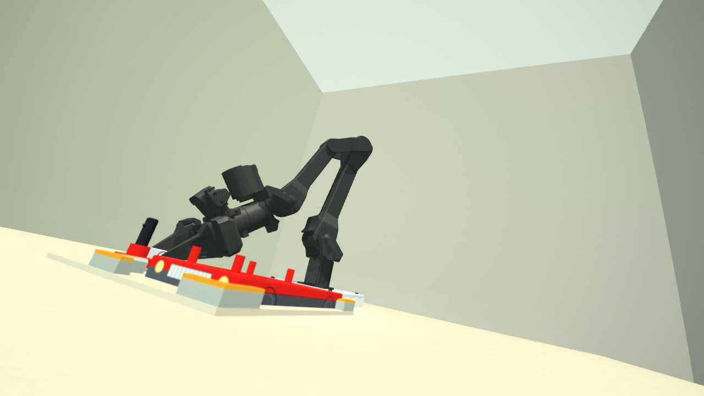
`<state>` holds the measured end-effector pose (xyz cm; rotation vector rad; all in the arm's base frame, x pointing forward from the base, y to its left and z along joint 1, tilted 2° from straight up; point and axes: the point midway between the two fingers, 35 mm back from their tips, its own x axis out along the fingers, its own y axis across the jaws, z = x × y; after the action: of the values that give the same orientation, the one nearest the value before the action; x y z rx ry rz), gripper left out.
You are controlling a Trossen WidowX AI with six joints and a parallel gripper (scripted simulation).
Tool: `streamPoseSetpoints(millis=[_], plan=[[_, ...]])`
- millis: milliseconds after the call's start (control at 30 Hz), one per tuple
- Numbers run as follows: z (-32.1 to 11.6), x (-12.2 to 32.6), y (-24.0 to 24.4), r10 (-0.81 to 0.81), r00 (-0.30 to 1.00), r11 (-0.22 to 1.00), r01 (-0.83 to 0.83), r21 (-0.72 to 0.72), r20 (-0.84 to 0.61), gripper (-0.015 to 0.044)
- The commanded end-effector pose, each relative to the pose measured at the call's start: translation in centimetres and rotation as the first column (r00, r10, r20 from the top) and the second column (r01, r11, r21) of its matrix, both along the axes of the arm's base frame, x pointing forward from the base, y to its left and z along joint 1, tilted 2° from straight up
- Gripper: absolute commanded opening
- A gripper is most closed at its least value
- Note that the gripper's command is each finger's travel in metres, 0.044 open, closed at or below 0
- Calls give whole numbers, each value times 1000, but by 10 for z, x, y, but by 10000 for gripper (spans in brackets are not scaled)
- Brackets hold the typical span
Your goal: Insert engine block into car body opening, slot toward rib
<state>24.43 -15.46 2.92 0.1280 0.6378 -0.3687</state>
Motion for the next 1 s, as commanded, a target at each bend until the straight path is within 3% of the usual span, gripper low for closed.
streamPoseSetpoints(millis=[0, 267, 967], plan=[[8, -5, 1, 0, 1000, 1000, 0, -1, 1, 440], [30, -27, 10, -1, 1000, 1000, 1, 2, -4, 440], [29, -25, 9, -3, 1000, 1000, 3, 2, -3, 440]])
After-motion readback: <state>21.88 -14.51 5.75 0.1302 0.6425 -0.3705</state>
